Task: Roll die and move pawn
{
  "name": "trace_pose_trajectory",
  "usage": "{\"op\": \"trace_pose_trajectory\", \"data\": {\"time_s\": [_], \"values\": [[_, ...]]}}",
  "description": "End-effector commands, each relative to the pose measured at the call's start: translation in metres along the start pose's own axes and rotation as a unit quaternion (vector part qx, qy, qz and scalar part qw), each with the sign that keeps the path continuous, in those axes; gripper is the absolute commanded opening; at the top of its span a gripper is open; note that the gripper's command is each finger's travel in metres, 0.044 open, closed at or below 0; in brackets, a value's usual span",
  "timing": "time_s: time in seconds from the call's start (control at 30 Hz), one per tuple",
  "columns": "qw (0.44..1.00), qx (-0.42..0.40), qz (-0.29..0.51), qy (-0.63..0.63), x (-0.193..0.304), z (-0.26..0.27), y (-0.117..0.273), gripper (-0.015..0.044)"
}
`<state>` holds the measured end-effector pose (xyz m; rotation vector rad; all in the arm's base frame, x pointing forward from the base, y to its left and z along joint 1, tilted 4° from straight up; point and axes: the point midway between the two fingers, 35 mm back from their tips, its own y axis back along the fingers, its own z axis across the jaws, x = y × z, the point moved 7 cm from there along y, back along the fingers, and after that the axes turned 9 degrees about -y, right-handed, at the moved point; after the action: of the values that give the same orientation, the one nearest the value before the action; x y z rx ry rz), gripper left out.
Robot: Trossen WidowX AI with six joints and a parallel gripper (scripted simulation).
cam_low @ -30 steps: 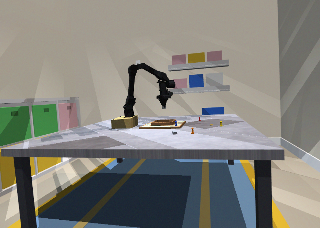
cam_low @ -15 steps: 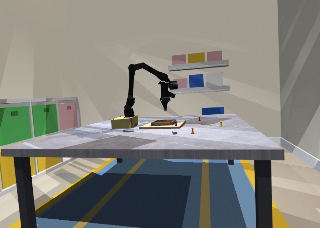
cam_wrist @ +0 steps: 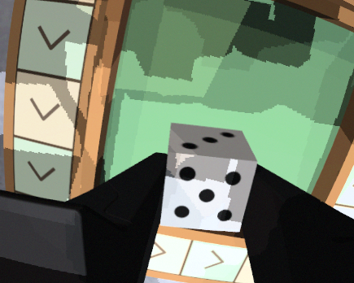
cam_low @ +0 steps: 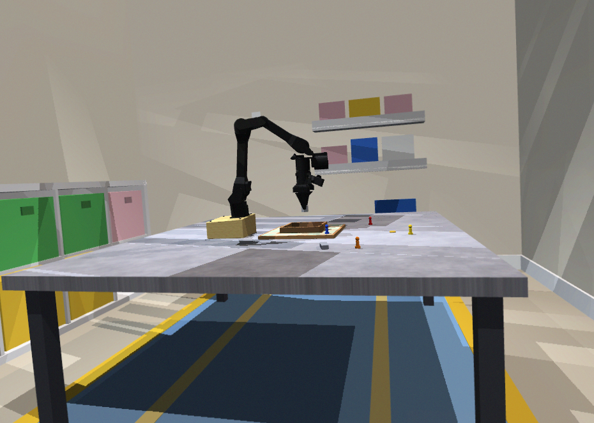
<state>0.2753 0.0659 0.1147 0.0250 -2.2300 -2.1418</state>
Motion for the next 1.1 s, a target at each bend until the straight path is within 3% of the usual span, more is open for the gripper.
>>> {"op": "trace_pose_trajectory", "data": {"time_s": [0.0,0.17,0.53,0.93,1.07], "values": [[1.000,0.003,-0.005,-0.028,0.001,-0.019,-0.002,0.0000],[0.999,0.002,-0.016,-0.033,0.002,-0.022,-0.004,0.0000],[0.980,-0.020,-0.197,-0.030,0.018,-0.021,-0.022,0.0000],[0.920,-0.045,-0.389,-0.029,0.039,-0.022,-0.044,0.0000],[0.910,-0.048,-0.412,-0.029,0.043,-0.022,-0.046,0.0000]]}}
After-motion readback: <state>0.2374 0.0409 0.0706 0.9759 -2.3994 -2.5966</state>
